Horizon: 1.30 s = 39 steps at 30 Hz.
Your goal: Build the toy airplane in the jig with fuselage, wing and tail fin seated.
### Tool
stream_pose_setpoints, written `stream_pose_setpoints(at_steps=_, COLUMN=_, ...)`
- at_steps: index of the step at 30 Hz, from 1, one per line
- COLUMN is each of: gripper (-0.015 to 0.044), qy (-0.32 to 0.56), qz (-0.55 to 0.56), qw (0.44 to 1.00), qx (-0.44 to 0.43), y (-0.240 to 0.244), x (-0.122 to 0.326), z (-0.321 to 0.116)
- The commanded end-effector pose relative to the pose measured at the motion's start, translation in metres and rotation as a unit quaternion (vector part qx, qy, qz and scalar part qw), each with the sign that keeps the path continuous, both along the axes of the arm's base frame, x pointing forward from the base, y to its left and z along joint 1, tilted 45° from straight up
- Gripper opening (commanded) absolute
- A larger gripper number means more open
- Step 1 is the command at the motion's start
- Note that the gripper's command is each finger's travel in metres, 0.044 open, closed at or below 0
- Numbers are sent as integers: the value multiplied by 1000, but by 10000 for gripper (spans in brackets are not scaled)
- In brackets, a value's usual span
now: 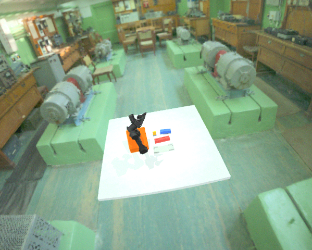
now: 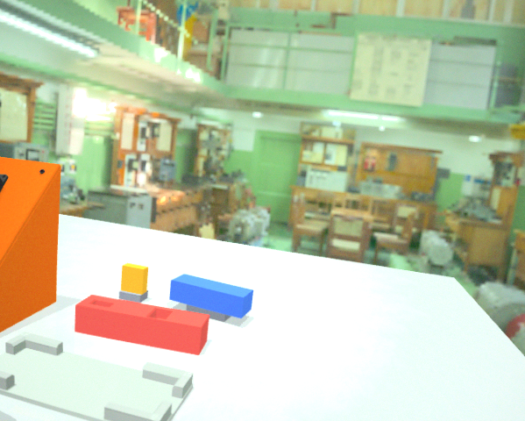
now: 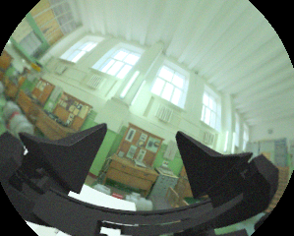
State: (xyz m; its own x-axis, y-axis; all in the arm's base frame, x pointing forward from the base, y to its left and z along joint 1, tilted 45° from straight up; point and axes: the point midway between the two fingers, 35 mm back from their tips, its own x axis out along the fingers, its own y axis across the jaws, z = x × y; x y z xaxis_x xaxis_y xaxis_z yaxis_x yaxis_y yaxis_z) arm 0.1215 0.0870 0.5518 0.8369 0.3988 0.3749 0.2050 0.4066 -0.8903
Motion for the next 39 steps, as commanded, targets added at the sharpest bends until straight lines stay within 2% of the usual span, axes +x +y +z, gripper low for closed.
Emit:
stream_pose_setpoints(at_steps=1, gripper=440, qy=19, qz=-7, qw=1000, qx=-13, y=48, x=5, z=-19)
stream_pose_setpoints(at_steps=5, gripper=440, qy=40, qz=-35, qw=997, qx=-52, y=87, x=24, z=-47)
stream_pose_setpoints(at_steps=14, gripper=440, qy=117, qz=-68, qw=988, qx=-73, y=133, x=68, z=-106)
stream_pose_setpoints(at_steps=21, gripper=440, qy=236, qz=-137, qw=959, qx=-73, y=149, x=134, z=-196)
stream_pose_setpoints(at_steps=30, gripper=440, qy=396, qz=-275, qw=876, qx=-25, y=103, x=205, z=-326)
stream_pose_setpoints(at_steps=39, gripper=440, qy=512, qz=-457, qw=724, qx=68, y=6, x=223, z=-448)
